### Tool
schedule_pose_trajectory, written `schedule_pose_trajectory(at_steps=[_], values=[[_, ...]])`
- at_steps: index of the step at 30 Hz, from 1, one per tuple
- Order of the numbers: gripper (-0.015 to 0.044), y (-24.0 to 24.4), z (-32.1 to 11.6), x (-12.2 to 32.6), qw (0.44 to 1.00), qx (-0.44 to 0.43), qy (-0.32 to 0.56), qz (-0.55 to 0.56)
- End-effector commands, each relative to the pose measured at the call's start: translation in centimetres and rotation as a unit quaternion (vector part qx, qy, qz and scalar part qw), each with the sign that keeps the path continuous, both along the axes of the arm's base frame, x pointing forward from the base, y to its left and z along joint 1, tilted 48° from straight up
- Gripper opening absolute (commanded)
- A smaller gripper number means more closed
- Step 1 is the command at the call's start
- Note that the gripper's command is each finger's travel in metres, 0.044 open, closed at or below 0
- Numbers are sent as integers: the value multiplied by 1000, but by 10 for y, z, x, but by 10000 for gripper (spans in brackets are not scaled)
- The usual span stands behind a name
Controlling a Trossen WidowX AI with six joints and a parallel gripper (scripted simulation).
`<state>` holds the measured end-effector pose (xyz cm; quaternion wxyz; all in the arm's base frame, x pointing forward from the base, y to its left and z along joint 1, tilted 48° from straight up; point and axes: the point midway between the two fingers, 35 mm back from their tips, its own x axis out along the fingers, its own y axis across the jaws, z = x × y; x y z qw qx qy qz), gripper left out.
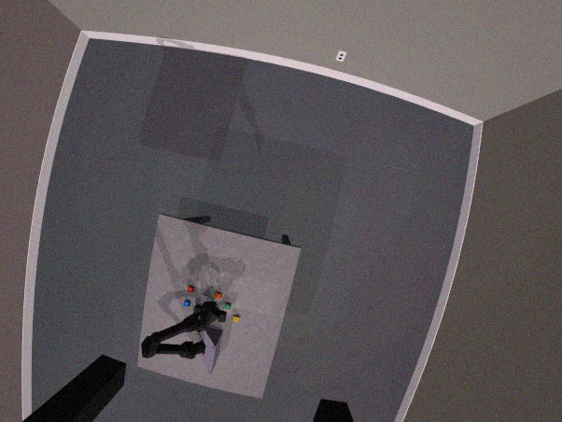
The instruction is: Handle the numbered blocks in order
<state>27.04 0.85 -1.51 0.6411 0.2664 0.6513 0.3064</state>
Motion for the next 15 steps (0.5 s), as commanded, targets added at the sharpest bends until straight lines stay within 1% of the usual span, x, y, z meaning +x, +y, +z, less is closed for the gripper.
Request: schedule_pose_trajectory(at_steps=[1, 15], values=[[120, 1, -1, 0, 1000, 1, 2, -1], [120, 1, -1, 0, 1000, 1, 2, -1]])
